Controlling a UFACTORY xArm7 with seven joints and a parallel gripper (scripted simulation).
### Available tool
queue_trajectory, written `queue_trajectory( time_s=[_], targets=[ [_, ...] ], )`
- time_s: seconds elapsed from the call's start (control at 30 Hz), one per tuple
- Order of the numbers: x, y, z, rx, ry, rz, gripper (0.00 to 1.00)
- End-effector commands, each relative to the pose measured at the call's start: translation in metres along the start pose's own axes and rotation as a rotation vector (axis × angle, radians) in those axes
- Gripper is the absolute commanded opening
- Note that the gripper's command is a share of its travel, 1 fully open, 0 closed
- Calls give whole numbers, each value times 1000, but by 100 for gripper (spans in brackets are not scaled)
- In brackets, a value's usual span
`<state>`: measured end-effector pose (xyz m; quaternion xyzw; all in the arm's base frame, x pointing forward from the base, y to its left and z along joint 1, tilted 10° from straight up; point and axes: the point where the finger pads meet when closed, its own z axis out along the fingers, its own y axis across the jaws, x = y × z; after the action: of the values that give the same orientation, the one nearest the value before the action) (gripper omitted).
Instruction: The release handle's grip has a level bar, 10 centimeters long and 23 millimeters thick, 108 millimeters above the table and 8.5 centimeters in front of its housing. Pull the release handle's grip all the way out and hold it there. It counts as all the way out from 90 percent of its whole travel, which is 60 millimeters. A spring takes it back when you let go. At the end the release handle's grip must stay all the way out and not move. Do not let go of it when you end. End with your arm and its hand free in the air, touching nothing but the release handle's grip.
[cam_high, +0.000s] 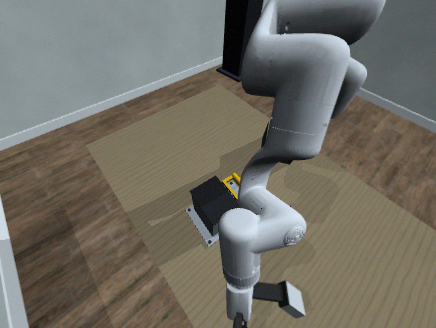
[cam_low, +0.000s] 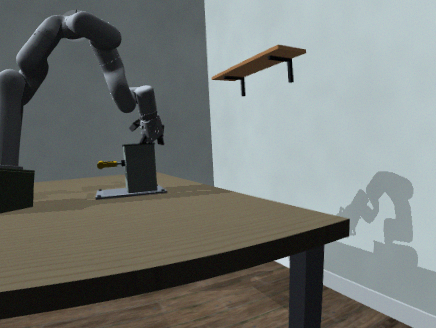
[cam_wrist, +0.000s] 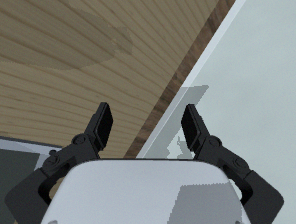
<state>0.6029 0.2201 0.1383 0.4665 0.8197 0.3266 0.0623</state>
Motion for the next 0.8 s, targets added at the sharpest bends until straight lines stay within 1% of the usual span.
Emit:
queue_trajectory(
  time_s=[0.0, 0.6, 0.77],
  targets=[
    [0, 2, -1, -4, -1, -2, 100],
    [0, 2, -1, -4, -1, -2, 100],
    [3, -2, -6, 11, 3, 2, 100]
  ],
)
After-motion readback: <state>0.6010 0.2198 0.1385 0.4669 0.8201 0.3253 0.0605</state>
